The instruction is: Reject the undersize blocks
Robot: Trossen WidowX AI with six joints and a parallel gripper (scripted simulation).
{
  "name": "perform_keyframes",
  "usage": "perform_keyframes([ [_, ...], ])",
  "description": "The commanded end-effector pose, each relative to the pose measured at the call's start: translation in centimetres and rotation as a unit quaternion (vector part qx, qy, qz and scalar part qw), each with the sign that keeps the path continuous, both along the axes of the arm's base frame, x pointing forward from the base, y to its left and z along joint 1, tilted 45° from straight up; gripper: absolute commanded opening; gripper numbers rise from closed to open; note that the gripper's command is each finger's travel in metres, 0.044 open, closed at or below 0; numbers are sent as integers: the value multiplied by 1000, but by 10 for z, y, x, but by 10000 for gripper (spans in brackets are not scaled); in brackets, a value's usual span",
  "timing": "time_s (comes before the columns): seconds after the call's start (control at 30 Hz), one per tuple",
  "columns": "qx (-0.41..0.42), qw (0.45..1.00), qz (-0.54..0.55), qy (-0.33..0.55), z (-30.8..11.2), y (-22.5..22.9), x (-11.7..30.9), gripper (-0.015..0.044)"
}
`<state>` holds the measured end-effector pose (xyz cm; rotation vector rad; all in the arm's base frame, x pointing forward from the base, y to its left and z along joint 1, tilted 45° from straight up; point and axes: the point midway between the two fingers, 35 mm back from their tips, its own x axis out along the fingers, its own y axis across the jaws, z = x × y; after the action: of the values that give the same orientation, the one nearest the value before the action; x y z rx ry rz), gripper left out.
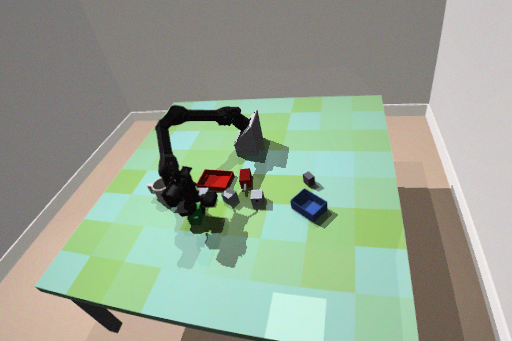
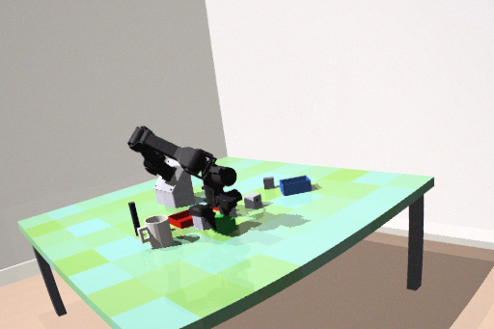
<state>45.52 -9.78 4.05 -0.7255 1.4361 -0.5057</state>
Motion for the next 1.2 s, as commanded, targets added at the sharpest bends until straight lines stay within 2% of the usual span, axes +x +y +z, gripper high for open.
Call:
perform_keyframes([
  [0.0,2,1000,3,-4,2,5,3,0],
  [1.17,2,1000,3,-4,4,2,2,0],
])
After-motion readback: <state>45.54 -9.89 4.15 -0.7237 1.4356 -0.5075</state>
